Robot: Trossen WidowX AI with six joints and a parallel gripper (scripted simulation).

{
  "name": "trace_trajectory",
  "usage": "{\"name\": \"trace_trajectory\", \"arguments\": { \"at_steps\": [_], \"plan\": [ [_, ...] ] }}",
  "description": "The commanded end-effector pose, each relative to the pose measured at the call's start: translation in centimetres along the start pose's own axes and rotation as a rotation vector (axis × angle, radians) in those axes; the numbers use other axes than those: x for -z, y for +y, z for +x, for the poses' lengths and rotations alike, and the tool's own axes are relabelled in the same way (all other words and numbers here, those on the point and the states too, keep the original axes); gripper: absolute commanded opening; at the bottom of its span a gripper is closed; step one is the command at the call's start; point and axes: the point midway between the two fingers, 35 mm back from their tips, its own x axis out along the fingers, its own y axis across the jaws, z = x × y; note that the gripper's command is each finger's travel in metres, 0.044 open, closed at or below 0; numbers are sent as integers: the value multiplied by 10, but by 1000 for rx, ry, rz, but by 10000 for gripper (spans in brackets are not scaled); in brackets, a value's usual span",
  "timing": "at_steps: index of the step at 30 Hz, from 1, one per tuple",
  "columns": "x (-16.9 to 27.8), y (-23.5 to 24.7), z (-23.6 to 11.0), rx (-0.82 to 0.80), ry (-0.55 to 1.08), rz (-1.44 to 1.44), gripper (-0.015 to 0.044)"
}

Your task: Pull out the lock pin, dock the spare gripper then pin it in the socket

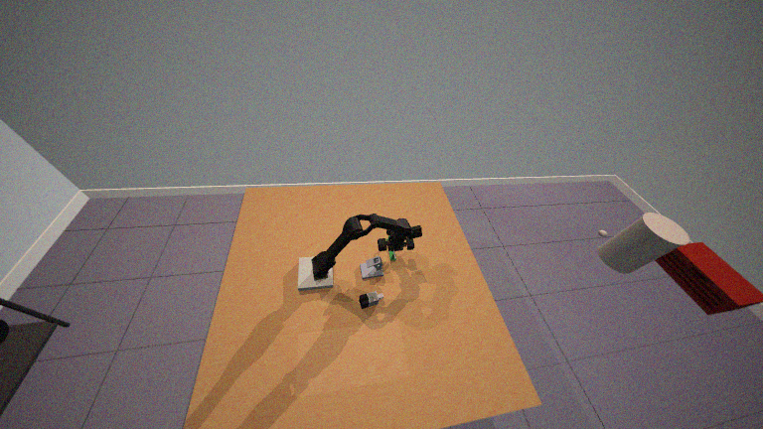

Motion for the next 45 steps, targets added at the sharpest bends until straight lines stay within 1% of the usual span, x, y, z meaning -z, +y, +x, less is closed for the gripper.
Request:
{"name": "trace_trajectory", "arguments": {
  "at_steps": [1, 19, 31, 36, 45],
  "plan": [
    [1, 1, 5, -7, 2, -5, 0],
    [0, 0, 1, -1, 0, 0, 0],
    [0, 0, 1, -1, 0, 0, 315],
    [-1, 4, -13, -14, 3, 2, 440],
    [-2, 11, -29, -45, 9, 4, 440]
  ]
}}
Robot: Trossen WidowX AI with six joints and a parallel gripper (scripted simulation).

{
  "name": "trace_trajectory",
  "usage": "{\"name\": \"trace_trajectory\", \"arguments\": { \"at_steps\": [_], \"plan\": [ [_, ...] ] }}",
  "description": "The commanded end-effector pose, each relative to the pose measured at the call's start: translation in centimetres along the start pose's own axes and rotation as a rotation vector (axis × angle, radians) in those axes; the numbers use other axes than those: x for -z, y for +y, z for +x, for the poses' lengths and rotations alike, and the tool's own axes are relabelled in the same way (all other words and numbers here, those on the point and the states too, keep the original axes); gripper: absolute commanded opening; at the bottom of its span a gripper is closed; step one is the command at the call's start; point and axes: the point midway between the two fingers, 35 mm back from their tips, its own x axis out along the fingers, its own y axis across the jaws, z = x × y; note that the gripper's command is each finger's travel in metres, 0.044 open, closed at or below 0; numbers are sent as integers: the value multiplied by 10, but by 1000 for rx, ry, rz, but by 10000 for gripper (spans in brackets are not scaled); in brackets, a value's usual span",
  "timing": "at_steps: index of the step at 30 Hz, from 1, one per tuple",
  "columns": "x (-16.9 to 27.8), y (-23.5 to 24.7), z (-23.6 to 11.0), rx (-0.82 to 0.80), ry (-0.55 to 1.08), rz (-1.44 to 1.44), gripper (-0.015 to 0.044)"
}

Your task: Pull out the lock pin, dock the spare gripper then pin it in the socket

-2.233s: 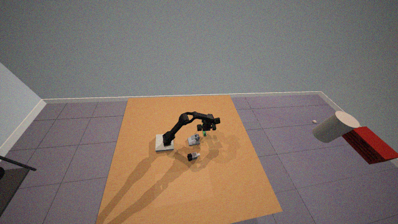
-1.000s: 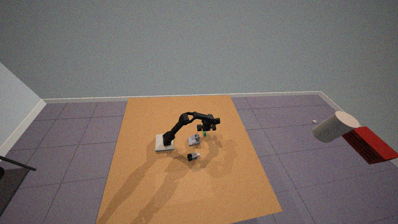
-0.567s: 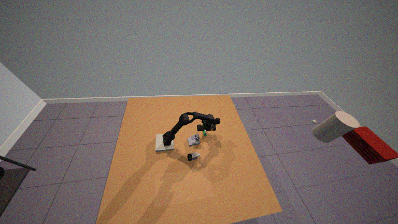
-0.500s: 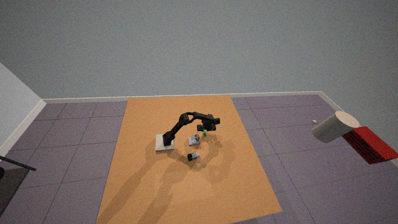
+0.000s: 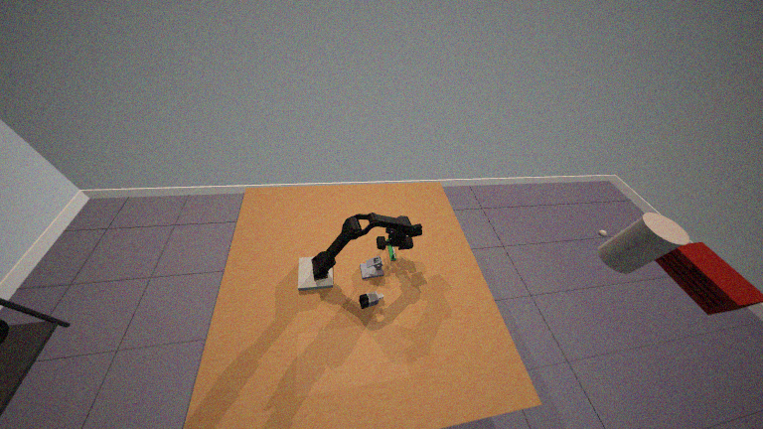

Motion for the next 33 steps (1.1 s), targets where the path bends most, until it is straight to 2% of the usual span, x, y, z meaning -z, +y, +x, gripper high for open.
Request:
{"name": "trace_trajectory", "arguments": {
  "at_steps": [1, 29, 30, 33],
  "plan": [
    [-2, 1, -11, 2, 0, 0, 440],
    [-6, 23, -69, -80, 17, 6, 440],
    [-5, 23, -60, -83, 18, 7, 440],
    [-6, 24, -69, -73, 15, 9, 440]
  ]
}}
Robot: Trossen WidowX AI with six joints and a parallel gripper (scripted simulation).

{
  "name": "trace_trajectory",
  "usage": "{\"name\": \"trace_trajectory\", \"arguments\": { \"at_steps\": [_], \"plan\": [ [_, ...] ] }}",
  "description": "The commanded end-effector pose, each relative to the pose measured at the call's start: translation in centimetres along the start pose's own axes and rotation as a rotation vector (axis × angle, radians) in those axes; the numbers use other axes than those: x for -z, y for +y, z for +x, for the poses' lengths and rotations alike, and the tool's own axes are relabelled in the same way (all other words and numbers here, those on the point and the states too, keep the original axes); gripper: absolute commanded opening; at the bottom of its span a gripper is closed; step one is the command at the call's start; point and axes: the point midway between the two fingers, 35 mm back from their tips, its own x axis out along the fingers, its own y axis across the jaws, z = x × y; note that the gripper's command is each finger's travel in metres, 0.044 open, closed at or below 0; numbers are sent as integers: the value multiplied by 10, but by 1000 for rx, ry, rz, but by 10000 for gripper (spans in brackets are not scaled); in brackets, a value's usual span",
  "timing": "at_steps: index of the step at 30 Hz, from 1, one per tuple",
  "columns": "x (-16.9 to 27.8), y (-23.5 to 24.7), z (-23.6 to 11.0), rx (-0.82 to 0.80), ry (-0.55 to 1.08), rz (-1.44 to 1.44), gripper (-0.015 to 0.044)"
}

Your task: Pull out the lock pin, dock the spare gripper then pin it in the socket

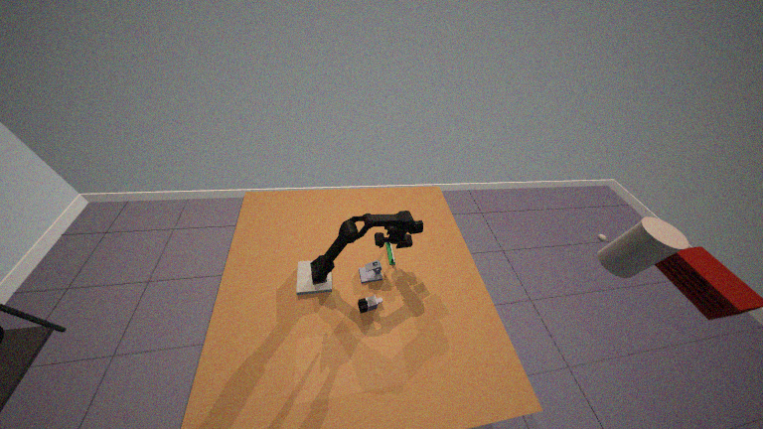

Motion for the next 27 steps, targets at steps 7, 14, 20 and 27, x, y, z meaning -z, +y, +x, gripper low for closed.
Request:
{"name": "trace_trajectory", "arguments": {
  "at_steps": [7, 14, 20, 27],
  "plan": [
    [-7, 13, -55, 67, -21, 19, 440],
    [32, 17, -57, 95, -57, 146, 440],
    [92, 24, -60, 204, -260, 403, 440],
    [163, 51, -59, 402, -504, 702, 440]
  ]
}}
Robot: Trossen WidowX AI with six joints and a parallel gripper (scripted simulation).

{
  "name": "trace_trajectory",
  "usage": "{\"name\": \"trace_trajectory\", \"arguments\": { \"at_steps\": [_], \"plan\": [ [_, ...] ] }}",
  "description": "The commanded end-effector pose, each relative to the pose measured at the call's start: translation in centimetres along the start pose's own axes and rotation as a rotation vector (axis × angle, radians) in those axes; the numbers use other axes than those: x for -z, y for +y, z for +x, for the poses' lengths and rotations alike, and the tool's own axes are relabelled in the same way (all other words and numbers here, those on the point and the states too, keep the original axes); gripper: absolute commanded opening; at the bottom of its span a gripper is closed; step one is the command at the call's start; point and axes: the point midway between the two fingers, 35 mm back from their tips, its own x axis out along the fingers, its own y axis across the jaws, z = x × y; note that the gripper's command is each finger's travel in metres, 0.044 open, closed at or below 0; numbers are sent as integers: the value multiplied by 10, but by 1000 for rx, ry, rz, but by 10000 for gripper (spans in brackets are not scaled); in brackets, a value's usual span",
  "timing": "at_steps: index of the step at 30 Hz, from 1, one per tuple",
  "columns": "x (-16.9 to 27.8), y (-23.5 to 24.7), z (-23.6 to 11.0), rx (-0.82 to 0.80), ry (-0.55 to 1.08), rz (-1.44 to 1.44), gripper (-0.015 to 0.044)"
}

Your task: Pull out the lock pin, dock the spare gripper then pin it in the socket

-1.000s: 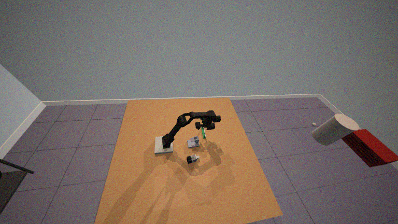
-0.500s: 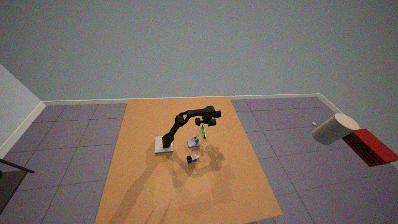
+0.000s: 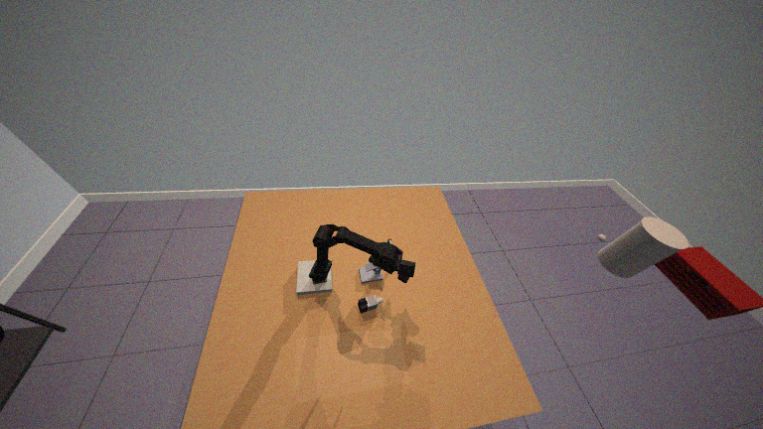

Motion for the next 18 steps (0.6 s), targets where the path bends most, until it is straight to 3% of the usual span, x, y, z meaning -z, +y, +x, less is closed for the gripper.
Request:
{"name": "trace_trajectory", "arguments": {
  "at_steps": [1, 13, 18],
  "plan": [
    [32, -3, -14, 92, -122, 139, 440],
    [132, 21, -57, 513, -495, 467, 440],
    [138, 26, -59, 538, -512, 479, 440]
  ]
}}
